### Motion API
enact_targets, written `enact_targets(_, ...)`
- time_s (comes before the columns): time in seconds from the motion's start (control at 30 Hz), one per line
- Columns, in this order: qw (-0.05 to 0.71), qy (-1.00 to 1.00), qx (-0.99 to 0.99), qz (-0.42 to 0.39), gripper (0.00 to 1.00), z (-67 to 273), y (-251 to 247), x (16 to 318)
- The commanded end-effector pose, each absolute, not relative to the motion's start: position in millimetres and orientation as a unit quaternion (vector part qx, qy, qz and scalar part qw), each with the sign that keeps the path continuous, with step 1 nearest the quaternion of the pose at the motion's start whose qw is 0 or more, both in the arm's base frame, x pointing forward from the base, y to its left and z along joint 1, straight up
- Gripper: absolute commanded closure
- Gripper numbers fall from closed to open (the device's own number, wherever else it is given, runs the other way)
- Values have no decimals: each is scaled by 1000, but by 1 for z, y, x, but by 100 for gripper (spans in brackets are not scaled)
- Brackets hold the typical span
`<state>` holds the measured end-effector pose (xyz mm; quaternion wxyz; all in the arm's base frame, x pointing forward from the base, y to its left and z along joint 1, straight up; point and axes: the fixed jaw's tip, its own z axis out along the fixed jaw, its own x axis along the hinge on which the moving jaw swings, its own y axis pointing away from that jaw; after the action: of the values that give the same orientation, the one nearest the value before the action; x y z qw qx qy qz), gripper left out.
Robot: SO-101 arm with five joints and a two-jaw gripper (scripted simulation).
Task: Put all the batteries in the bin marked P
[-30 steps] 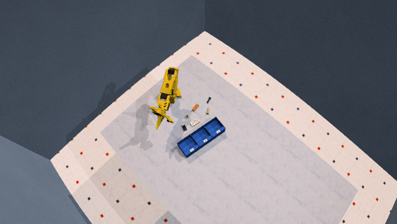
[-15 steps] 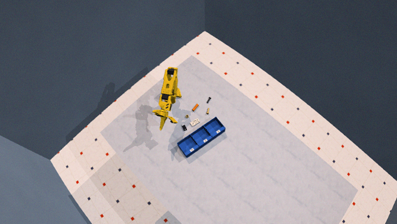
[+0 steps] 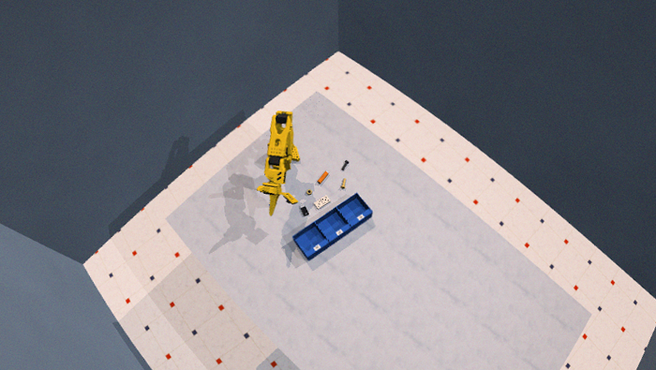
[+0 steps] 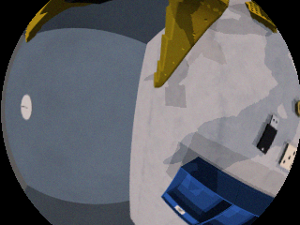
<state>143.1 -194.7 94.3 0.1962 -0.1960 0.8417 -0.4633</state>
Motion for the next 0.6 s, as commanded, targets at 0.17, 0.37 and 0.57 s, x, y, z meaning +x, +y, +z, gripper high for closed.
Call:
enact_targets(0.17, 195, 844, -215, -450, 0, 97, -190, 148)
enact_targets(0.37, 191, 848, -235, -435, 0, 102, -185, 152)
enact_targets(0.57, 188, 851, -256, -419, 0, 107, -180, 157)
